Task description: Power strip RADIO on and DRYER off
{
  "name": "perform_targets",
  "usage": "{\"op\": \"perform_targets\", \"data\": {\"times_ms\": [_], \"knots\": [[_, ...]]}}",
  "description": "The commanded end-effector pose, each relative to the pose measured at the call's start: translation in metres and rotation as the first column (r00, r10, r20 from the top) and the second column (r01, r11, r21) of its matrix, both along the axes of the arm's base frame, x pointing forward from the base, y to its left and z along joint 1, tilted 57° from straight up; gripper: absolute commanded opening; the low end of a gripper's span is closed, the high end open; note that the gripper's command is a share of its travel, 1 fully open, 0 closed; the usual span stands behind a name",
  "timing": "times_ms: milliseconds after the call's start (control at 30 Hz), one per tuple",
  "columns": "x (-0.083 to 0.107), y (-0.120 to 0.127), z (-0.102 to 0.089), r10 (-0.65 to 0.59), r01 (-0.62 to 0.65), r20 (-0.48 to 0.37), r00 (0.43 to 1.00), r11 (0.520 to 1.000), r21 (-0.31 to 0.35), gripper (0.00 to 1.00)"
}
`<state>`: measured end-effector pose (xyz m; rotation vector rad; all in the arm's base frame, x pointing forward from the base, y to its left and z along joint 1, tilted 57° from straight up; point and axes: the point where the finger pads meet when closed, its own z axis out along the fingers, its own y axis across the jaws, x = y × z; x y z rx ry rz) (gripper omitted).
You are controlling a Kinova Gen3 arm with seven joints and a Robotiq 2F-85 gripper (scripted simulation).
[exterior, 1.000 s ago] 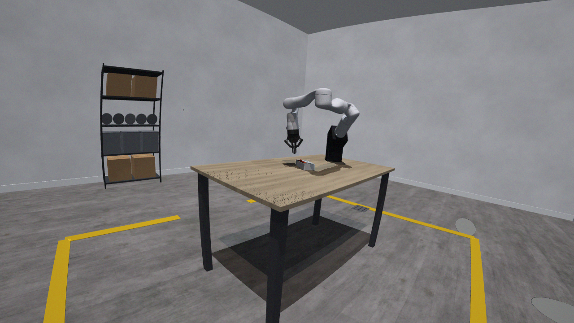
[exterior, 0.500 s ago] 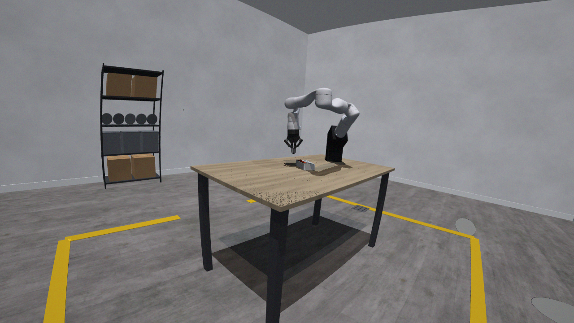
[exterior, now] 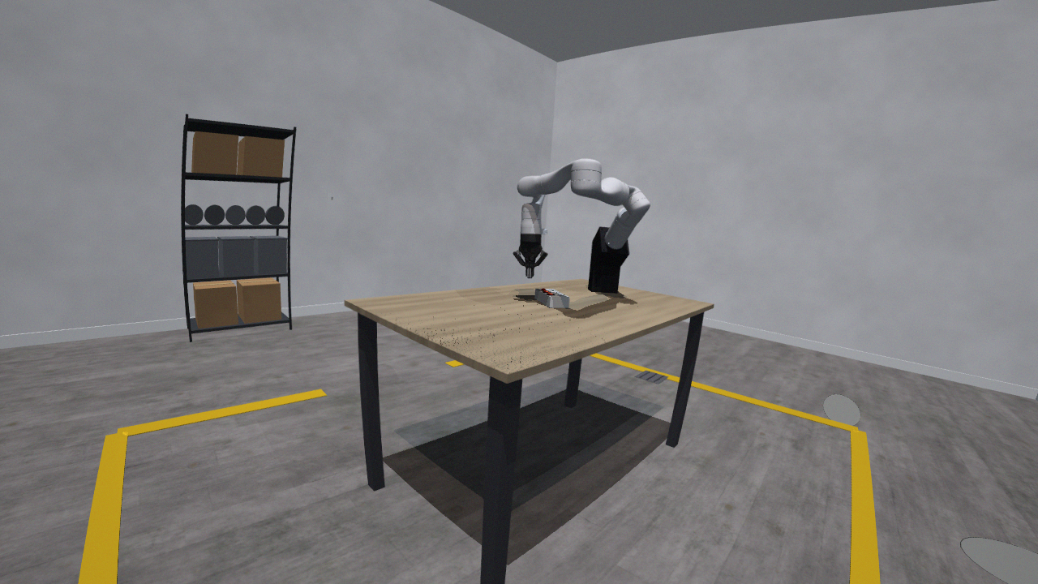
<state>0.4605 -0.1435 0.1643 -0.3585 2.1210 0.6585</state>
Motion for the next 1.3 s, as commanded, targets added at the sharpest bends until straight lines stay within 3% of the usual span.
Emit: {"op": "perform_targets", "data": {"times_ms": [0,667,867,1267], "knots": [[-0.0006,-0.0002,0.0007,-0.011,0.011,-0.006,1.0,1.0,0.007,0.0],[0.0013,-0.004,0.0015,-0.145,0.155,-0.095,0.985,0.982,0.111,0.0],[0.0013,-0.004,0.0015,-0.145,0.155,-0.095,0.985,0.982,0.111,0.0],[0.0013,-0.0067,0.0014,-0.228,0.257,-0.166,0.959,0.95,0.178,0.0]]}}
